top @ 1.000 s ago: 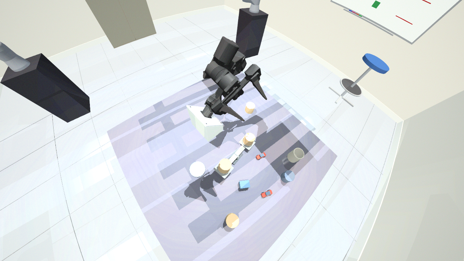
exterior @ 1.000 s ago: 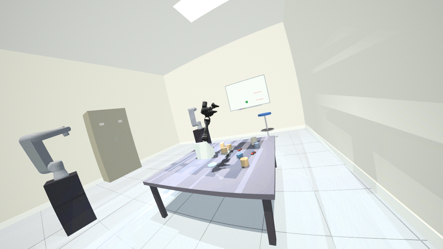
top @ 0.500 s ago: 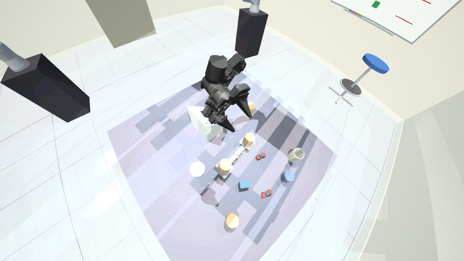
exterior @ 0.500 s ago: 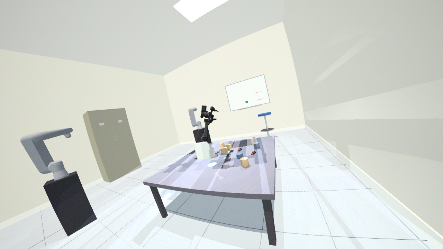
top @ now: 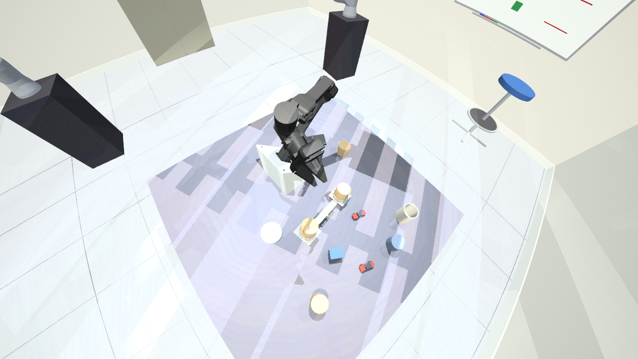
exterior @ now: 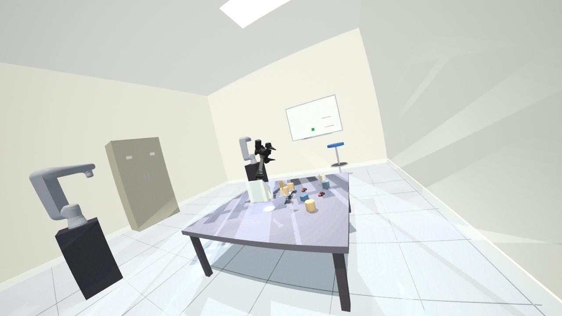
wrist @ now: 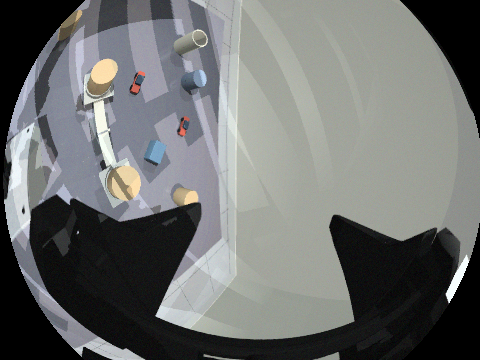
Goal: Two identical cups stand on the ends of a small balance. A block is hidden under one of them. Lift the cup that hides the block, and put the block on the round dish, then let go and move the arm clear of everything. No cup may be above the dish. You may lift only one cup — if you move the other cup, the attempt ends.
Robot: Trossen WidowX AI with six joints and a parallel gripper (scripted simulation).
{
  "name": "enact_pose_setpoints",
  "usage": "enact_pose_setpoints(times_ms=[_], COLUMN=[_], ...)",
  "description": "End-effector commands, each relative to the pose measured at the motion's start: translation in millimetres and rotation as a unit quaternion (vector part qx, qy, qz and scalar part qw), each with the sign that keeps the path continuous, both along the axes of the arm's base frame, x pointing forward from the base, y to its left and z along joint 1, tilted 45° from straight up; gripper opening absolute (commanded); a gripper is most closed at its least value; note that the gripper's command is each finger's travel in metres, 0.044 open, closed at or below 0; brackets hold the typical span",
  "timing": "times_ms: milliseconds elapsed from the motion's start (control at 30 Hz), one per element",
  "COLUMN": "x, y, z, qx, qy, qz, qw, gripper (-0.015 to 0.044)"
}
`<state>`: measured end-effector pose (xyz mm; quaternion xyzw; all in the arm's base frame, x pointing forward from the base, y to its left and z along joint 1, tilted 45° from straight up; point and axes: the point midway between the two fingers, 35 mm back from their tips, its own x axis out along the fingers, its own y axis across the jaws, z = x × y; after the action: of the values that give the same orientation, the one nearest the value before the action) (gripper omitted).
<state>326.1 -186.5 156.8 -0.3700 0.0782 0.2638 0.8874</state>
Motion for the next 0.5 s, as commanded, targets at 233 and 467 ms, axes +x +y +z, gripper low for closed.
enact_pose_setpoints(times_ms=[233, 467], x=[-28, -46], y=[35, 58], z=[-39, -58], qx=[0.158, 0.244], qy=[0.128, 0.204], qz=[-0.032, -0.05], qw=[0.979, 0.947], gripper=[0.044, 0.044])
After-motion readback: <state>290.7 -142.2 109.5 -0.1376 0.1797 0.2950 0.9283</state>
